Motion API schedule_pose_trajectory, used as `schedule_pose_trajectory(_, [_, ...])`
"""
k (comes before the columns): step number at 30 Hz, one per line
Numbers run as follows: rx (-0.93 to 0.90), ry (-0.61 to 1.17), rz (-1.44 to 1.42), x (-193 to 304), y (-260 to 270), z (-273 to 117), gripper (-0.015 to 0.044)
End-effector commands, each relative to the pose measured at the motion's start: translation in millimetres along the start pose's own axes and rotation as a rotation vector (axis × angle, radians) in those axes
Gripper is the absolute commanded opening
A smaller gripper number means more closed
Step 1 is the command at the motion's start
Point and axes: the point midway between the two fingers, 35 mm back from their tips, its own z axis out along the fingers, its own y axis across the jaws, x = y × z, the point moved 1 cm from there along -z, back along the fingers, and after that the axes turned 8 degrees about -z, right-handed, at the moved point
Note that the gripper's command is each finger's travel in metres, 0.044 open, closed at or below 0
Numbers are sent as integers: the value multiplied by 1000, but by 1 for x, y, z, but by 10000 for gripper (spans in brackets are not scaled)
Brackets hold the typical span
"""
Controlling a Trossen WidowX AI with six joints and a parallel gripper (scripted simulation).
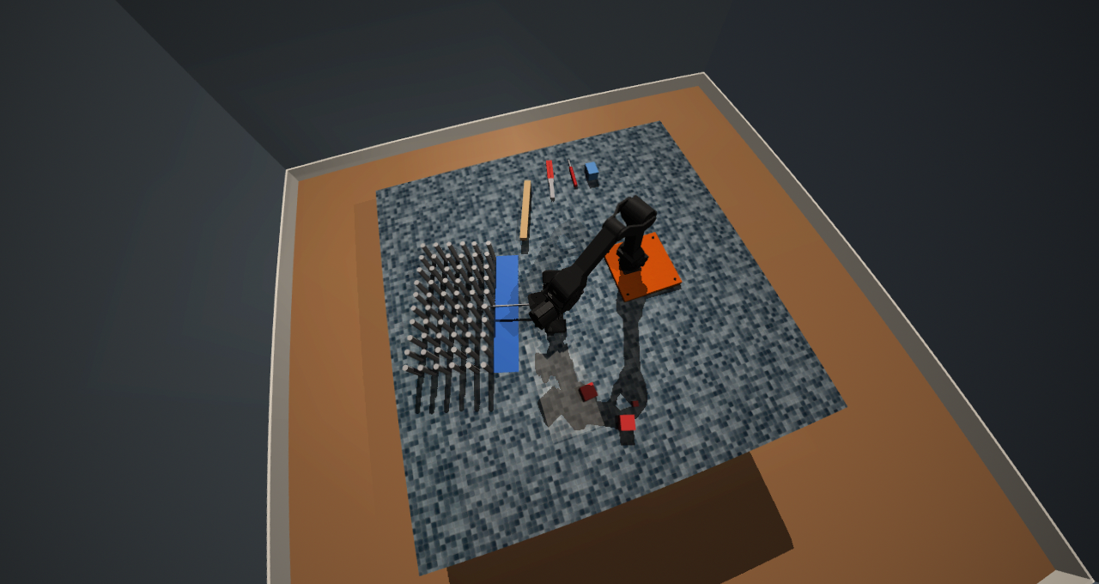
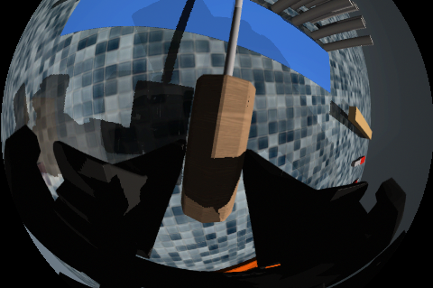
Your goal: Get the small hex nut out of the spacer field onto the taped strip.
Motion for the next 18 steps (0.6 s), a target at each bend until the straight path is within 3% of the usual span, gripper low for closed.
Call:
schedule_pose_trajectory(1, [-3, -4, -2, -5, 0, 1, 0])
schedule_pose_trajectory(18, [-3, -5, -2, -17, -2, 4, 0])
